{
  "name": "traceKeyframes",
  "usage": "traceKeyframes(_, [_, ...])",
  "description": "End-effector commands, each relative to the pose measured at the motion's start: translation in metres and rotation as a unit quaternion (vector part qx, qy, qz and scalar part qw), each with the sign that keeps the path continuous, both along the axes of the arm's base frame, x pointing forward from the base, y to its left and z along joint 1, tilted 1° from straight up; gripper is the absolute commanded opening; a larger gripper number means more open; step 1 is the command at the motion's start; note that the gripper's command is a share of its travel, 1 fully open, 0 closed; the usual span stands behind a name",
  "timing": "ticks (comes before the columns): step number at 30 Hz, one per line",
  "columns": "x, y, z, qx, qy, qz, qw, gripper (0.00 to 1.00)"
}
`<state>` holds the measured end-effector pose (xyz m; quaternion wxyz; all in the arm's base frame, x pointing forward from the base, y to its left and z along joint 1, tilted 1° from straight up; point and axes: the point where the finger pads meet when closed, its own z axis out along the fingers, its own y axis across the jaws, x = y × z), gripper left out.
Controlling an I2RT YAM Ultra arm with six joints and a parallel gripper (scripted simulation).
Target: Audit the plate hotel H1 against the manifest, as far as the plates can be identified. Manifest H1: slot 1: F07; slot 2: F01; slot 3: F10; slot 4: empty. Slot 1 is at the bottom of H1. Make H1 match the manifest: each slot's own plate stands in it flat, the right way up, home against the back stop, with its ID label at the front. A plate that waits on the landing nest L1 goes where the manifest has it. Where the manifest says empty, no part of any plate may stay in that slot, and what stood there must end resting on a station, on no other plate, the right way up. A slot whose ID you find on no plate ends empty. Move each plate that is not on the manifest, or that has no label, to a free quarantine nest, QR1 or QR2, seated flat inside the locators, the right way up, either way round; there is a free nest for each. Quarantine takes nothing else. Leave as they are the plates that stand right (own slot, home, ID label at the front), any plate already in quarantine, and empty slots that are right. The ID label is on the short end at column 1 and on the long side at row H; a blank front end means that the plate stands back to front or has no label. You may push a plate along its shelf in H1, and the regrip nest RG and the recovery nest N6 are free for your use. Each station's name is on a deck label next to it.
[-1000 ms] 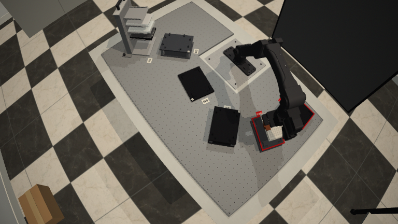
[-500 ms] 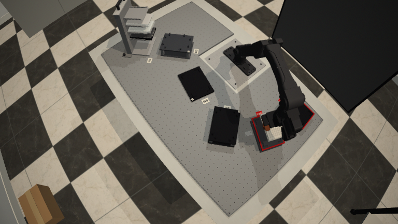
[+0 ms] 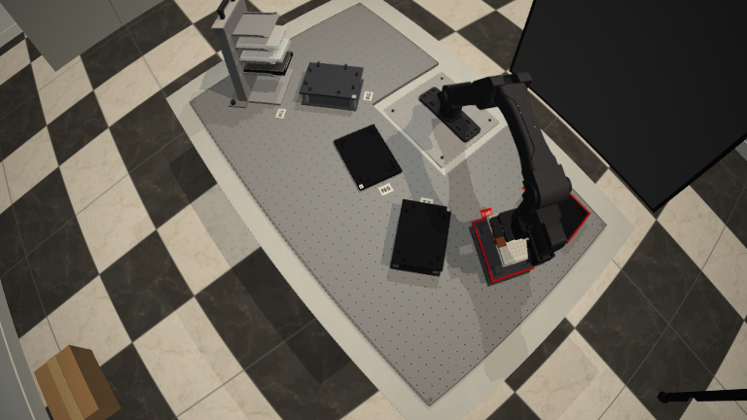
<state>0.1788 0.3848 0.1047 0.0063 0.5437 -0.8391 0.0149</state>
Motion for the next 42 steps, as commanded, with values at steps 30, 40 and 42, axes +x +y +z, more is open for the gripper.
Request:
traceKeyframes(30, [0.004,0.005,-0.004,0.026,-0.012,0.001,1.0,0.86])
traceKeyframes(40, [0.003,0.002,-0.013,0.019,-0.009,0.001,1.0,0.86])
traceKeyframes(42, [0.005,0.006,-0.009,0.029,-0.013,0.001,0.999,0.86])
